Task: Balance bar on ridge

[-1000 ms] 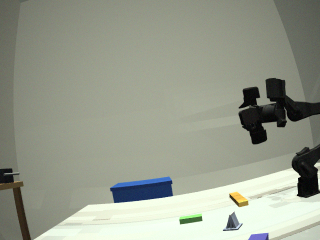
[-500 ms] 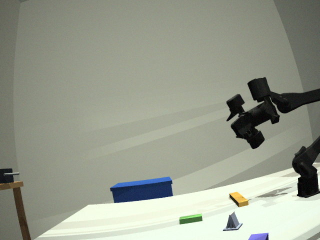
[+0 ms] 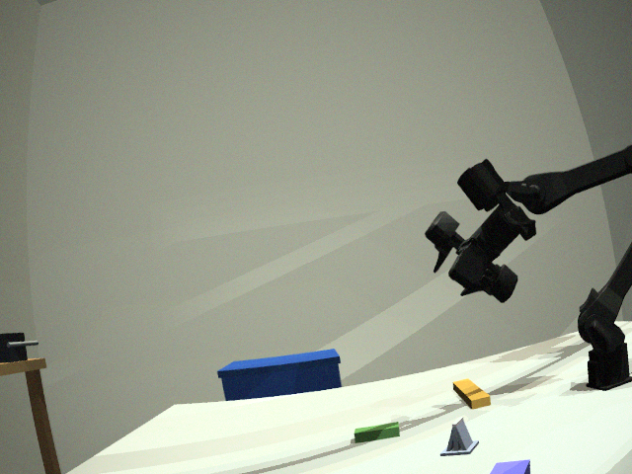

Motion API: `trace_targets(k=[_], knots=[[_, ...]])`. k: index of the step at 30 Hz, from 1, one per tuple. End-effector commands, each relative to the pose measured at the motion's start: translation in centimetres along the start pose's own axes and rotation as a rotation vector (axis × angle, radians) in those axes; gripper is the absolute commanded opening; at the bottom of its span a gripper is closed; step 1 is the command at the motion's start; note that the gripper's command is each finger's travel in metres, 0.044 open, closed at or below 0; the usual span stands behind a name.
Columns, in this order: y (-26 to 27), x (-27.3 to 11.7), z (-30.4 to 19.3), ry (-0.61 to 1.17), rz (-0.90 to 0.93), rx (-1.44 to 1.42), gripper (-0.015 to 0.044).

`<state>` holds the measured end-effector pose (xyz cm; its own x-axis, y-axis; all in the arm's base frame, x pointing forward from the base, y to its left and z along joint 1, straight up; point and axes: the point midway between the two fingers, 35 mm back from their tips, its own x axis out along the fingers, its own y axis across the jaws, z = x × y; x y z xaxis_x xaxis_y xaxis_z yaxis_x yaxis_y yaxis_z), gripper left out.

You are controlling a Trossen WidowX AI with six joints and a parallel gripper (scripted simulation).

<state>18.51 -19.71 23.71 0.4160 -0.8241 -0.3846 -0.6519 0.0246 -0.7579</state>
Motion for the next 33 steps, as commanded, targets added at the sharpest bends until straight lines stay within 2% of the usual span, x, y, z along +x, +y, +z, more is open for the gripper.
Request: trace_targets(k=[1, 33], knots=[[0.3, 0.6, 0.6, -0.043, 0.048, -0.044, 0.0315], [6.1, 4.0, 5.8, -0.542, 0.563, -0.315, 0.0315]])
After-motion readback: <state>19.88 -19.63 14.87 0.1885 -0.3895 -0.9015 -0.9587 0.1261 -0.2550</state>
